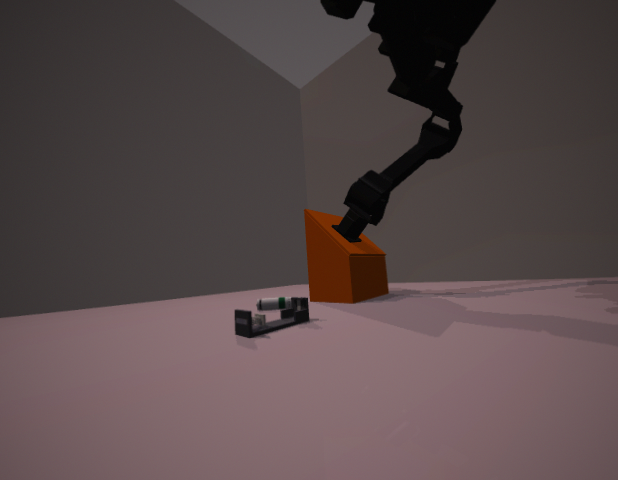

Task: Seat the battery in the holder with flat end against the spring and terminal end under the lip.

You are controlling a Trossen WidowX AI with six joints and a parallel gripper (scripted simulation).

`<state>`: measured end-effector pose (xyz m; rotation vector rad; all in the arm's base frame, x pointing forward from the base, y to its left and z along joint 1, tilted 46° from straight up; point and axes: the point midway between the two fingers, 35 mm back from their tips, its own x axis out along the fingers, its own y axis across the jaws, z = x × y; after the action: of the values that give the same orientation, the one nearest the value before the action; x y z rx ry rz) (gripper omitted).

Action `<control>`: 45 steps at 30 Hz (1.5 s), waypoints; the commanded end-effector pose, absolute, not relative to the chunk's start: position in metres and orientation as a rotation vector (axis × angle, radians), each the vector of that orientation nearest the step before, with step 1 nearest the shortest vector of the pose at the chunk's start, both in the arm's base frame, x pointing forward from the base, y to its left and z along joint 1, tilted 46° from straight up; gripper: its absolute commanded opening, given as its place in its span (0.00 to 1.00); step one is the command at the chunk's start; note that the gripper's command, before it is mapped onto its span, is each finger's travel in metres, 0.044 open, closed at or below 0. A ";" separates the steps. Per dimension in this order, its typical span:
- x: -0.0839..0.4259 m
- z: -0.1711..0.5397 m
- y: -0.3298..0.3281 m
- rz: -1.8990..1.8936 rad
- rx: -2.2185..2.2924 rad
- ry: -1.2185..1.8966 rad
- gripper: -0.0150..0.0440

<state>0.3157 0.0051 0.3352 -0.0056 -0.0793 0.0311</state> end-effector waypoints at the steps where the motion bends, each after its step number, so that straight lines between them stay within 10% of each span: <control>1: 0.317 0.332 0.004 0.031 -0.022 -0.068 0.89; 7: 0.354 0.230 -0.019 0.109 -0.508 0.276 0.65; 20: 0.321 0.030 -0.058 0.791 -1.145 0.684 0.65; 45: 0.184 -0.094 -0.023 1.593 -1.217 0.038 0.65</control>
<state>0.1849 -0.0250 -0.0944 -1.2087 0.0747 1.5937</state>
